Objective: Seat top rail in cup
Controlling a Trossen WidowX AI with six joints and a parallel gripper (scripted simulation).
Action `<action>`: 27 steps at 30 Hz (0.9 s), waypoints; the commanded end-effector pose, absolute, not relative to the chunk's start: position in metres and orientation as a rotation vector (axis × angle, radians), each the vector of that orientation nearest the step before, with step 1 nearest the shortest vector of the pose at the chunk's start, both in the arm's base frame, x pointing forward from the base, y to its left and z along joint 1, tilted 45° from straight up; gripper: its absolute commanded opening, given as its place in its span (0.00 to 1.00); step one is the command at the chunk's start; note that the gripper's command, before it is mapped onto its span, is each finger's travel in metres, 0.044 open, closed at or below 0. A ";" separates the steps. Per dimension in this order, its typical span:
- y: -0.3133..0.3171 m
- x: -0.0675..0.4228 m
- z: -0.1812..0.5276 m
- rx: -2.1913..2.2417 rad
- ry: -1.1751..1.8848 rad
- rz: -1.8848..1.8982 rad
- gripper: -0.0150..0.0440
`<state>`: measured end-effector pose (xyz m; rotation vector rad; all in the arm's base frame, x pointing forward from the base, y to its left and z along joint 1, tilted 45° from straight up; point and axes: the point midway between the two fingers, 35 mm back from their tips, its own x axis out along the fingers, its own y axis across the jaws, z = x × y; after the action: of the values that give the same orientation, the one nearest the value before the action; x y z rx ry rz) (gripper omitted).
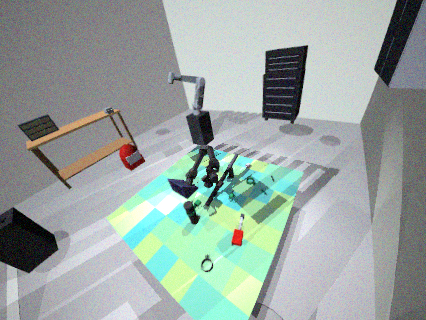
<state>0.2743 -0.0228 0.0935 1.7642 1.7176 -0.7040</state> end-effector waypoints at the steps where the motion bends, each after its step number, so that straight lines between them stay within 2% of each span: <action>1: -0.020 0.274 0.090 1.773 1.718 -0.706 1.00; 27: 0.009 0.277 0.061 1.774 1.717 -0.706 1.00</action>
<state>0.2778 0.0047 0.0648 1.7655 1.7130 -0.7028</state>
